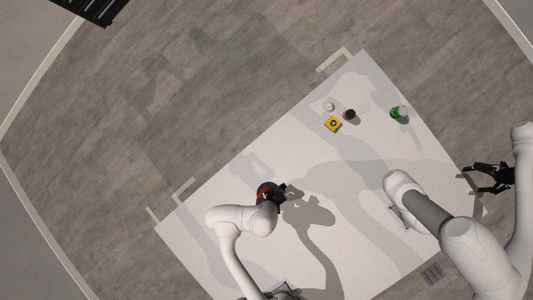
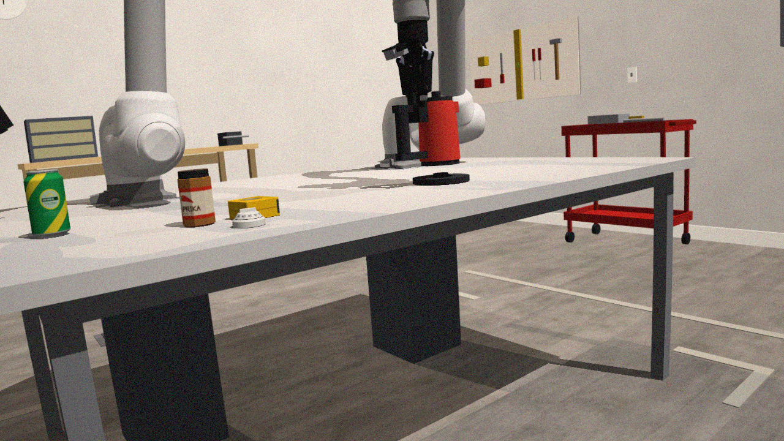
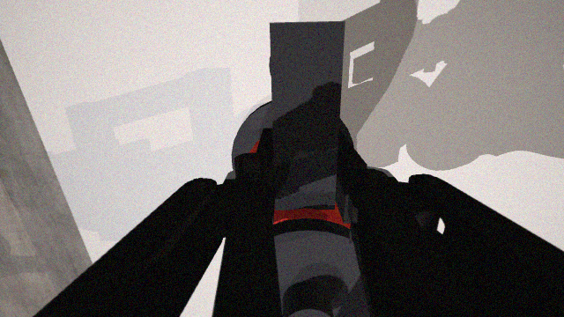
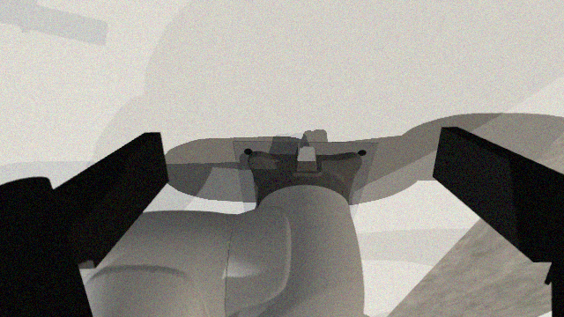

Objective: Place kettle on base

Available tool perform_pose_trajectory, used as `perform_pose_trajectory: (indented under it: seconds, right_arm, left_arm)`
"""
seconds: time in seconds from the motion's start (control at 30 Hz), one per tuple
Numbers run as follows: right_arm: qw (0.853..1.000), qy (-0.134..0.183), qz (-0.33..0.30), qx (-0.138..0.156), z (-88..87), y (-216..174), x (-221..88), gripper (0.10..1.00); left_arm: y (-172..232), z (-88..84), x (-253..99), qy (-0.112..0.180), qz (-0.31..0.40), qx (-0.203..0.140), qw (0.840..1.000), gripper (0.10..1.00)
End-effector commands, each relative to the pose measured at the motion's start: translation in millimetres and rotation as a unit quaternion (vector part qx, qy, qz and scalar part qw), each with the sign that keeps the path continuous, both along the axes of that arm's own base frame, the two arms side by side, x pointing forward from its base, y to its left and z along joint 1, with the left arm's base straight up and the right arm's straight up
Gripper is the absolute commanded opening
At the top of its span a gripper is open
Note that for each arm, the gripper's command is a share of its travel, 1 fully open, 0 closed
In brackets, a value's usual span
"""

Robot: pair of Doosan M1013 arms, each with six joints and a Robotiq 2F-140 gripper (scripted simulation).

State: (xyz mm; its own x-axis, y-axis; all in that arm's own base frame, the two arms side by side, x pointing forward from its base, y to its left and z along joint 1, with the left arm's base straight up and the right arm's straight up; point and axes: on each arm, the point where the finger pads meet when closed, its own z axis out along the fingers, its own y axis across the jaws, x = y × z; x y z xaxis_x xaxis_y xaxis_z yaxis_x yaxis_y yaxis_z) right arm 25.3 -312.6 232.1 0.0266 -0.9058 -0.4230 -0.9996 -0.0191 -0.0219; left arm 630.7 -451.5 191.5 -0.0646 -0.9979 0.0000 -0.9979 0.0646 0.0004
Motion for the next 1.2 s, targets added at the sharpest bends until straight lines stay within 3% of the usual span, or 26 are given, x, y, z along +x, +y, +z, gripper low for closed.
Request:
perform_pose_trajectory:
  seconds: [0.0,0.73,1.17]
  right_arm:
    - [1.0,0.0,0.0,-0.001,0.4,0,0,1.0]
    - [1.0,0.0,0.0,-0.001,0.4,0,0,1.0]
    - [1.0,0.0,0.0,-0.001,0.4,0,0,1.0]
  left_arm:
    - [0,1.5,0,-0.001,0.0,0.0,1.0,0.099]
    - [0,1.0,0,-0.001,0.0,0.0,1.0,0.099]
    - [0,-14.2,0,-0.001,0.0,0.0,1.0,0.099]
